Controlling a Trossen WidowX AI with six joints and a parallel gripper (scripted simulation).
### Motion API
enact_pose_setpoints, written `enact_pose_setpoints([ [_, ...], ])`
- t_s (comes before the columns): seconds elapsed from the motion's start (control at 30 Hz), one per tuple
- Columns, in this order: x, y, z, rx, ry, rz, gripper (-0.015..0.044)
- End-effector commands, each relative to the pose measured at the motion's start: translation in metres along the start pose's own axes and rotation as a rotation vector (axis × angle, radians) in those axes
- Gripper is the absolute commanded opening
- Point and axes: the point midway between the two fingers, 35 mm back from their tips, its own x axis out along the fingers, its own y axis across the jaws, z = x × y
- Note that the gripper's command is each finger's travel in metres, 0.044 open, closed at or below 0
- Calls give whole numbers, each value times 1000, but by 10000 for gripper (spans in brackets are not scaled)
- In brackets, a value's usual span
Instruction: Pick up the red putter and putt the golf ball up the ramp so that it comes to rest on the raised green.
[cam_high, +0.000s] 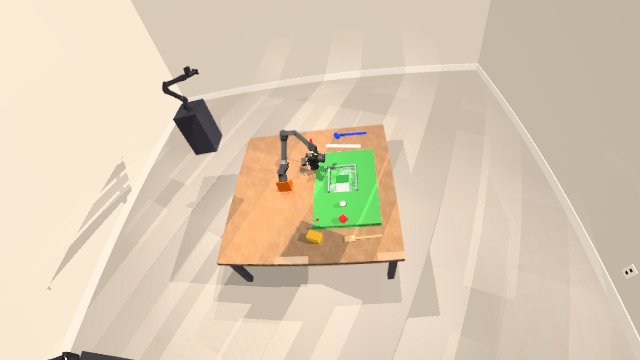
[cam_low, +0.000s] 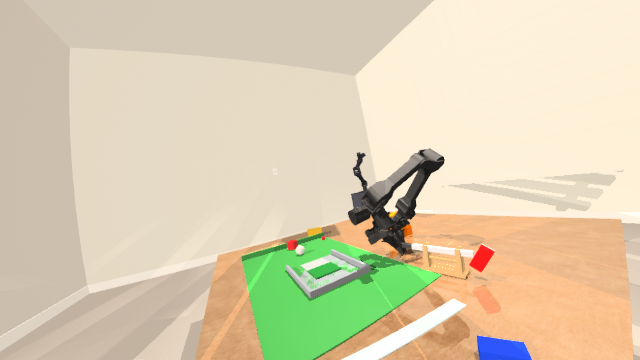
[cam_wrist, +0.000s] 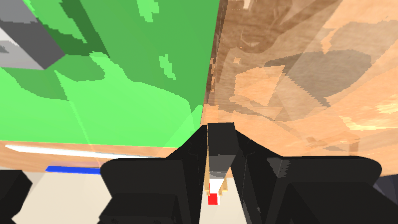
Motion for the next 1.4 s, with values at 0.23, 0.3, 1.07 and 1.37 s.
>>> enact_pose_setpoints([
  [0.23,-8,2,-4,9,-12,16,0],
  [0.3,-17,3,-8,20,-25,34,0],
  [1.07,-93,8,-32,191,-126,180,0],
  [1.37,-129,30,10,378,-176,243,0],
])
